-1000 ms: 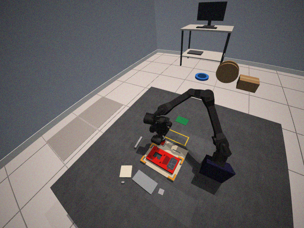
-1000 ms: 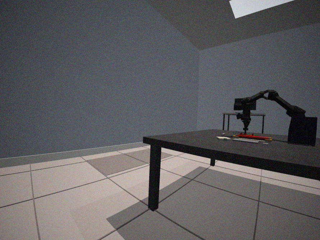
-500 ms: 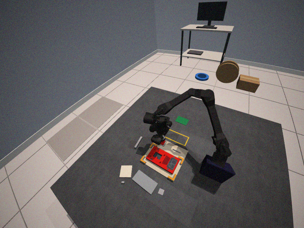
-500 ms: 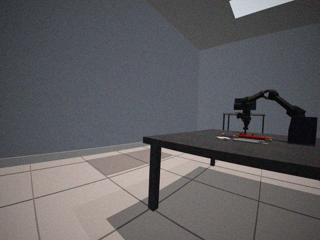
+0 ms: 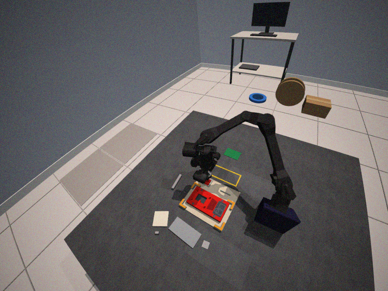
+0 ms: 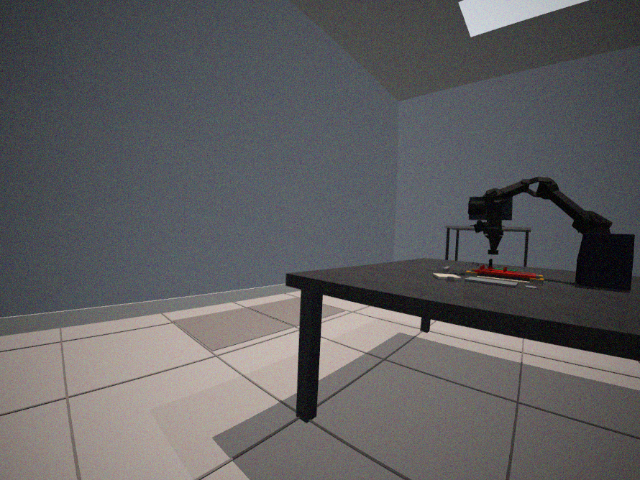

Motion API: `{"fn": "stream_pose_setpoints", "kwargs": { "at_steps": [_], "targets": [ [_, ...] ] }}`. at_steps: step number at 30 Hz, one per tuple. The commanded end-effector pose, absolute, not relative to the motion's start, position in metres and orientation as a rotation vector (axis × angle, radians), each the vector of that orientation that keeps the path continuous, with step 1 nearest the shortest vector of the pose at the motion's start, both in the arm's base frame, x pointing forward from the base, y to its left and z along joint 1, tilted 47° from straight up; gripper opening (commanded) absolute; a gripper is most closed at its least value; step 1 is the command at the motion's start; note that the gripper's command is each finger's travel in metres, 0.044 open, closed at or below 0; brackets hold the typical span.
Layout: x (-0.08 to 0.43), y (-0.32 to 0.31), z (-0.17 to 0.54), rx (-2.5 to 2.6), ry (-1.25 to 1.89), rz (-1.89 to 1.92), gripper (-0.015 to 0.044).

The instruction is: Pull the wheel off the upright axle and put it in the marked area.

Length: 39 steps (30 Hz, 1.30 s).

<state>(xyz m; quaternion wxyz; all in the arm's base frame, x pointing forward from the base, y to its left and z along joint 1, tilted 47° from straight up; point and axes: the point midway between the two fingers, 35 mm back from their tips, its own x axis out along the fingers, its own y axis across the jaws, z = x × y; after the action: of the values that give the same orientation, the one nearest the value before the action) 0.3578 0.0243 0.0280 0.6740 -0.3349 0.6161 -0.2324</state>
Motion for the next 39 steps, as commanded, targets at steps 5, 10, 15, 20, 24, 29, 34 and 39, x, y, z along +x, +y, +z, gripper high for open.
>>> {"fn": "stream_pose_setpoints", "kwargs": {
  "at_steps": [5, 10, 15, 20, 24, 29, 34, 39],
  "targets": [
    [0.354, 0.032, 0.036, -0.755, 1.378, -0.516, 0.0],
    [0.348, 0.017, 0.054, -0.751, 1.377, -0.515, 0.0],
    [0.339, 0.003, 0.071, -0.748, 1.375, -0.514, 0.0],
    [0.33, -0.012, 0.086, -0.745, 1.372, -0.515, 0.0],
    [0.321, -0.023, 0.098, -0.744, 1.37, -0.517, 0.0],
    [0.31, -0.035, 0.109, -0.743, 1.367, -0.519, 0.0],
    [0.311, -0.039, 0.106, -0.743, 1.367, -0.519, 0.0],
    [0.313, -0.05, 0.097, -0.744, 1.367, -0.52, 0.0]
  ]
}}
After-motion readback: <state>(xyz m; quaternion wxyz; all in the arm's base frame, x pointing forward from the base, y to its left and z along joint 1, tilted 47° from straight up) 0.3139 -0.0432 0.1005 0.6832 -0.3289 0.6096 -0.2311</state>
